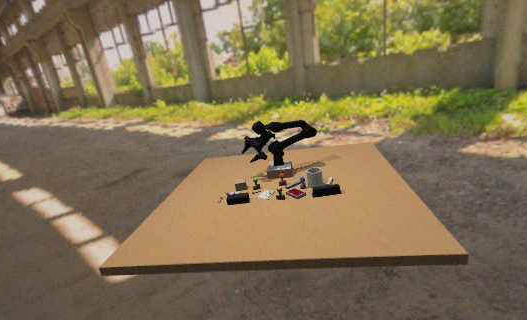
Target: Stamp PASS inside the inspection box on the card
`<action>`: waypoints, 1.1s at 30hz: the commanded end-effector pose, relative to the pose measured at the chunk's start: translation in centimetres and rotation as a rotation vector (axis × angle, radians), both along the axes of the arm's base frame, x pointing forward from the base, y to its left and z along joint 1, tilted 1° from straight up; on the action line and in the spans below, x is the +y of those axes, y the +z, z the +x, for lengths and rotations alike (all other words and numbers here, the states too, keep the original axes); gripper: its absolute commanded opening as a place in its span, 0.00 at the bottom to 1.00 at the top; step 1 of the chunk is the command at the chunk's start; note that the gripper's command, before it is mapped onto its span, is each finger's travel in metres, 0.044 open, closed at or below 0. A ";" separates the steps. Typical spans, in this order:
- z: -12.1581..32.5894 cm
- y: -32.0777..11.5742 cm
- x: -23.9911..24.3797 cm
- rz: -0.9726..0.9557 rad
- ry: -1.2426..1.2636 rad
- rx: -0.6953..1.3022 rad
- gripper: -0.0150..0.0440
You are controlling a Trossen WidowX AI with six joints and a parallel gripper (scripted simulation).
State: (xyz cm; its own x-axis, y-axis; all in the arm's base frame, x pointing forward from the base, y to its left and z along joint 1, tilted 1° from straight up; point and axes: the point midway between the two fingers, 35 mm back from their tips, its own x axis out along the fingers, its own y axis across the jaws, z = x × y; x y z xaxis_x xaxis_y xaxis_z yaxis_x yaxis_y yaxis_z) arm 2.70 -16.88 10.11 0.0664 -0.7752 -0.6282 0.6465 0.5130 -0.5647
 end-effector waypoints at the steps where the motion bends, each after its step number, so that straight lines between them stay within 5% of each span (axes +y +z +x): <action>1: 0.1 0.0 0.0 0.005 0.004 0.000 0.89; 7: 3.1 0.9 0.2 0.183 0.140 0.003 0.62; 27: 17.3 -1.5 1.7 0.800 0.482 0.258 0.62; 33: 18.4 -2.2 1.8 0.840 0.498 0.291 0.62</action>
State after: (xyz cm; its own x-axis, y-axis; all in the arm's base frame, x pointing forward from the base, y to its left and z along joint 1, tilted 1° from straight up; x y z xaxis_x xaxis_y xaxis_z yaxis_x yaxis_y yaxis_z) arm 20.74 -14.97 8.02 0.0252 -0.0137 -0.9996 0.1464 0.9892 -0.0098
